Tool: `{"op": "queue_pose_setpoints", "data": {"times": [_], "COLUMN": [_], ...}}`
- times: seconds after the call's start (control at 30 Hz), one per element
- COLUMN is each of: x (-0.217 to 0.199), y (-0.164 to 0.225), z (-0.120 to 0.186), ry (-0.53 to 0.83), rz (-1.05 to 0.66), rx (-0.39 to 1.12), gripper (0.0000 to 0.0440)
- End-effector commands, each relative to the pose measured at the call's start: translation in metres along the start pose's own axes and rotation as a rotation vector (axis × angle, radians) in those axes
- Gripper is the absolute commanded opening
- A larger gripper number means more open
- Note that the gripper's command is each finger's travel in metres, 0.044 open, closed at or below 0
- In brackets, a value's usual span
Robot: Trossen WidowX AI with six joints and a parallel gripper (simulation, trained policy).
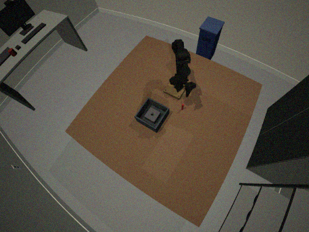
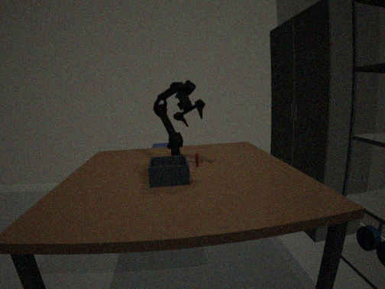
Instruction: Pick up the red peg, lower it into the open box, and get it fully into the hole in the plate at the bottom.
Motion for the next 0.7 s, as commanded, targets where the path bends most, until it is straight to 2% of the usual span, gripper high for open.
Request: {"op": "queue_pose_setpoints", "data": {"times": [0.0, 0.37, 0.67], "x": [-0.006, -0.027, -0.038], "y": [0.005, 0.031, 0.048], "z": [-0.018, -0.083, -0.127], "ry": [0.073, 0.333, 0.443], "rz": [-0.059, -0.265, -0.358], "rx": [0.042, 0.164, 0.200], "gripper": [0.0440, 0.0440, 0.0440]}}
Point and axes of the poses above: the point midway between the two fingers, 35 mm back from their tips, its own z axis back along the fingers, its own x axis across the jaws, y = z × x, the point moved 5 cm from there along z, back along the fingers, and after that the axes turned 1 degree about z, right-handed, at the moved point
